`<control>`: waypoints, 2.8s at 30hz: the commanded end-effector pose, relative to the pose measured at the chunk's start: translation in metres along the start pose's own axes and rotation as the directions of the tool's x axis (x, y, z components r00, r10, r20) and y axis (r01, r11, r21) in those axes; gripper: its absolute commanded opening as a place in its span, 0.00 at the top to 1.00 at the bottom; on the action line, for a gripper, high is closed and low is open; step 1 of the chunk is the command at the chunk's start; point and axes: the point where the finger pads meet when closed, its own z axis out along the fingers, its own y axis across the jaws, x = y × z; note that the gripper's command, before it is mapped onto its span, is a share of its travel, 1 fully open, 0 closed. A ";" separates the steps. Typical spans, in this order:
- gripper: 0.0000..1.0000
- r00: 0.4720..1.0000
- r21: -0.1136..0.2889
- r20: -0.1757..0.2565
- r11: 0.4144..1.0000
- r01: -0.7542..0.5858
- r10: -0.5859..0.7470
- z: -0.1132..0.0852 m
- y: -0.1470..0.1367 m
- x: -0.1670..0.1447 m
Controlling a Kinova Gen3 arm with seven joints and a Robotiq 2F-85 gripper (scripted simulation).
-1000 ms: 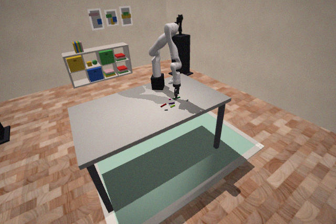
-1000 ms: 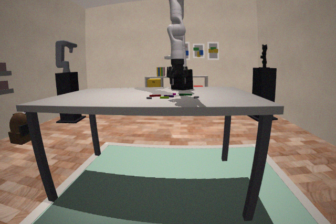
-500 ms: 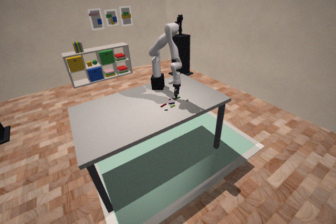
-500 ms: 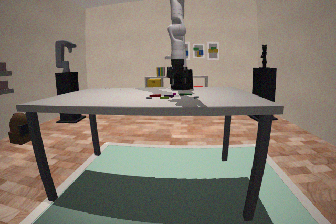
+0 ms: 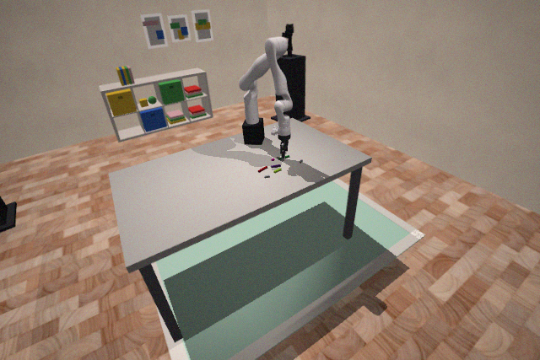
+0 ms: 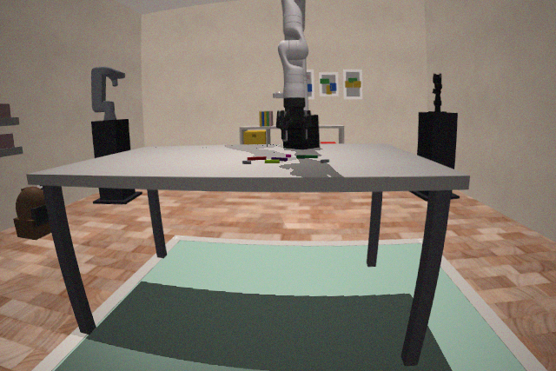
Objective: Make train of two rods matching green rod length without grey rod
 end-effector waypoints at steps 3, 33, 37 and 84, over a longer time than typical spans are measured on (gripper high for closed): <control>0.00 1.000 0.001 0.001 1.000 0.000 0.000 -0.001 0.000 0.000; 0.00 1.000 0.001 0.001 1.000 0.000 0.000 -0.001 0.000 0.000; 0.00 1.000 0.001 0.001 1.000 0.000 0.000 -0.001 0.000 0.000; 0.00 1.000 0.000 -0.001 1.000 -0.023 0.023 0.000 0.000 0.000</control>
